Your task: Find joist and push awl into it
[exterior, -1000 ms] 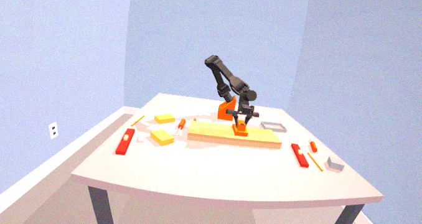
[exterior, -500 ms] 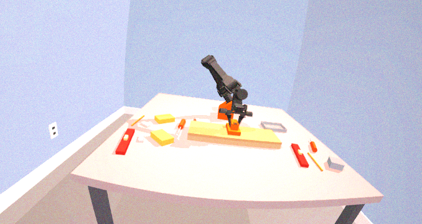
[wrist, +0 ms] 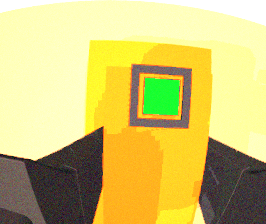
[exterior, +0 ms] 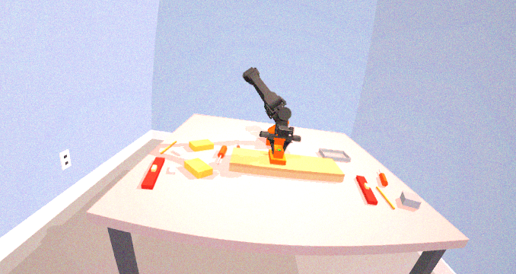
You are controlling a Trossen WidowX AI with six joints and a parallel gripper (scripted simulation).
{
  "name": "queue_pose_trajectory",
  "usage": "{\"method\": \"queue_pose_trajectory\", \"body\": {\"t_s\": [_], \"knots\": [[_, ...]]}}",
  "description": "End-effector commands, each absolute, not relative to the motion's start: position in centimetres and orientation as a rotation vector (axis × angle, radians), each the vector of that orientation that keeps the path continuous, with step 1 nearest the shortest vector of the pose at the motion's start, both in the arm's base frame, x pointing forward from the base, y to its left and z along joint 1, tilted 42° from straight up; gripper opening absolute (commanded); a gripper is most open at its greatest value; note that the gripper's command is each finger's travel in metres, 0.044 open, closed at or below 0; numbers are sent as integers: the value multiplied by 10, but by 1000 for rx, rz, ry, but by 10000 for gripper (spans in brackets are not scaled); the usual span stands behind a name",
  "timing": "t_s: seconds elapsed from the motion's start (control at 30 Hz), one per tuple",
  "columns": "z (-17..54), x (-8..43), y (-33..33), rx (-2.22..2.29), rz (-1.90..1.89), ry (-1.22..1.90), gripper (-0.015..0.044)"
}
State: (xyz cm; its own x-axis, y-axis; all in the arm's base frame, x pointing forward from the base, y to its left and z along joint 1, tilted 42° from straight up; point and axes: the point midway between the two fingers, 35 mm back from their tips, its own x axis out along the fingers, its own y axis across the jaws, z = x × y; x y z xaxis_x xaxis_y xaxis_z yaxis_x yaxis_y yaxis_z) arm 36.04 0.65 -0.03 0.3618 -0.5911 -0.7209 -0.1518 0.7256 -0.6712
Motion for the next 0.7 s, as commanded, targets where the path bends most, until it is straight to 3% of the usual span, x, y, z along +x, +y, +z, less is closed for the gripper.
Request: {"method": "queue_pose_trajectory", "body": {"t_s": [0.0,0.67], "knots": [[8,361,-3,-746,-320,1193,0],[43,369,-41,-747,-322,1193,0]]}}
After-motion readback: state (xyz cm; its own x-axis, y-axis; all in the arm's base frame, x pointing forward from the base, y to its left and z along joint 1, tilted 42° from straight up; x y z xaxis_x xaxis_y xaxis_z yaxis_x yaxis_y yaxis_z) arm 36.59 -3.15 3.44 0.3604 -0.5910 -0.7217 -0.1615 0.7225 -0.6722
